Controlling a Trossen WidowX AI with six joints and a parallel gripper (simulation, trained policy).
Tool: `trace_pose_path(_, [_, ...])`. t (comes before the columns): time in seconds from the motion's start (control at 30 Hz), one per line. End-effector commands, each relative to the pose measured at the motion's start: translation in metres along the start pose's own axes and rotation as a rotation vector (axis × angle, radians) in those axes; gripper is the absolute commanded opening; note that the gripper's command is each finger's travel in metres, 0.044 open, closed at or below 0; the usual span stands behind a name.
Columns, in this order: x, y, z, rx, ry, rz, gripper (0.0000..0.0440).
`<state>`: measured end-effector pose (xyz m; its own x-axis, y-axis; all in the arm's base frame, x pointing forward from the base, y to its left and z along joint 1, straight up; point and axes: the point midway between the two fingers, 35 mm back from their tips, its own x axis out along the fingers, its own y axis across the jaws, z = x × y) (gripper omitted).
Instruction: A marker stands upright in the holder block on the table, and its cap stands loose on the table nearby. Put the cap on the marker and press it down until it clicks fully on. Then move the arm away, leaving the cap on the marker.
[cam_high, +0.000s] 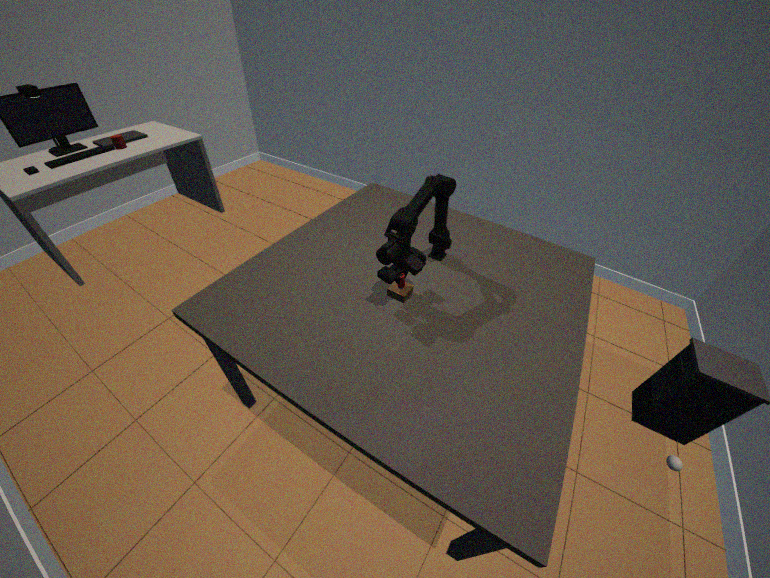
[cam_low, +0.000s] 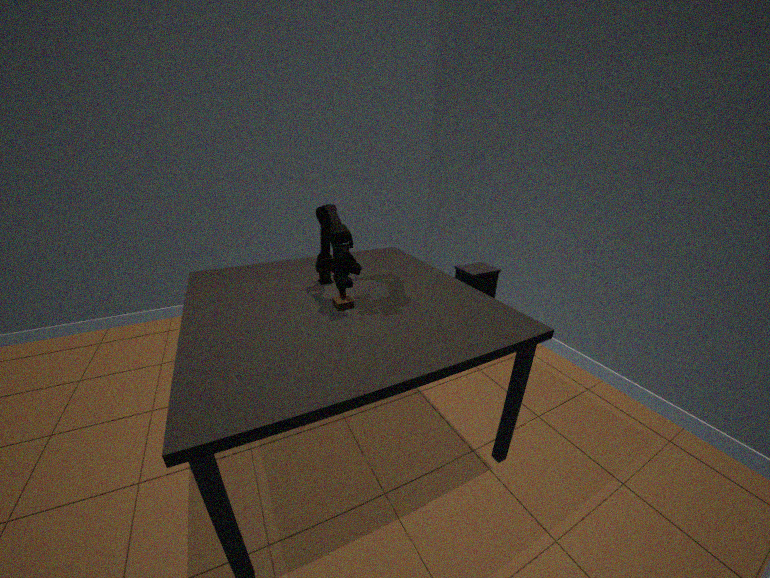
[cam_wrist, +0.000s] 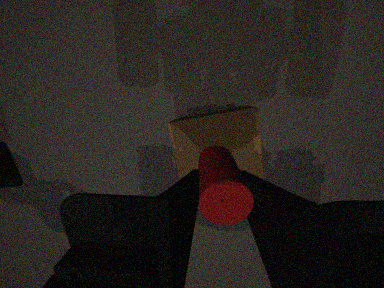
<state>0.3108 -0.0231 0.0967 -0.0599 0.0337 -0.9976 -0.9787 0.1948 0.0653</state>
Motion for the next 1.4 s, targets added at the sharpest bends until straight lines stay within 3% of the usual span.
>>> trace_pose_path(0.0, [0.016,0.008,-0.006,-0.003,0.028,0.055,0.0099])
trace_pose_path(0.77, [0.017,0.007,-0.008,-0.031,0.036,0.045,0.0141])
trace_pose_path(1.03, [0.019,0.022,-0.004,-0.043,0.014,0.084,0.0224])
trace_pose_path(1.3, [0.016,0.022,0.000,-0.049,-0.009,0.054,0.0419])
trace_pose_path(1.37, [0.013,0.021,0.000,-0.052,-0.013,0.032,0.0440])
